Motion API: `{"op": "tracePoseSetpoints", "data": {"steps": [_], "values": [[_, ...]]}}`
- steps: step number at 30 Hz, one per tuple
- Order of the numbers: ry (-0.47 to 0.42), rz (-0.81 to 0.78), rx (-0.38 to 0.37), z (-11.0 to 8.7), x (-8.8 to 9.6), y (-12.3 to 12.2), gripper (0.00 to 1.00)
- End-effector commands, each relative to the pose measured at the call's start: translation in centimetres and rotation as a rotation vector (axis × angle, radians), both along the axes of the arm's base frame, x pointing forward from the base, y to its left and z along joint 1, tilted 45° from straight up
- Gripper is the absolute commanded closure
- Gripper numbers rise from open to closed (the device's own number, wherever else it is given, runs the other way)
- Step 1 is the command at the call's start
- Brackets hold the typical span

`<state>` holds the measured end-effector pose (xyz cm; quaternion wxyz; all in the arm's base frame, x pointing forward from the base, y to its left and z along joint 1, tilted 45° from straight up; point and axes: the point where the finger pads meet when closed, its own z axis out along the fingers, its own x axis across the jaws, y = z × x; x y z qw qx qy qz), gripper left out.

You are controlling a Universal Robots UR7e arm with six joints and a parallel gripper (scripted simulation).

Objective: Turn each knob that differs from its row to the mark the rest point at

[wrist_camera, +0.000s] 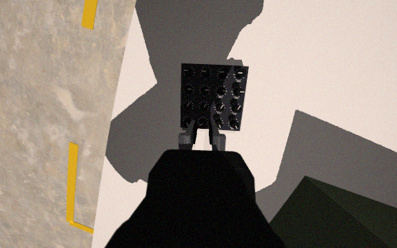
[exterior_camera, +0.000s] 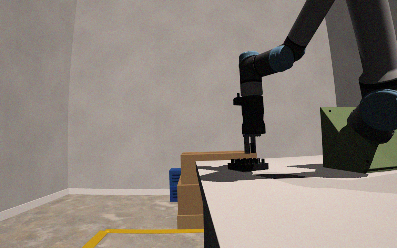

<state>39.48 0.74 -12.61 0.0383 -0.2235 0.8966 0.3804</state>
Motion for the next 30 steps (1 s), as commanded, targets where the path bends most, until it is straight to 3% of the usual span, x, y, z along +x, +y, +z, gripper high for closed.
{"op": "tracePoseSetpoints", "data": {"steps": [1,30], "values": [[0.001,0.0,0.001,-0.56,-0.15,0.68,0.54],[-0.001,-0.001,0.0,-1.15,-0.15,1.18,0.54]]}}
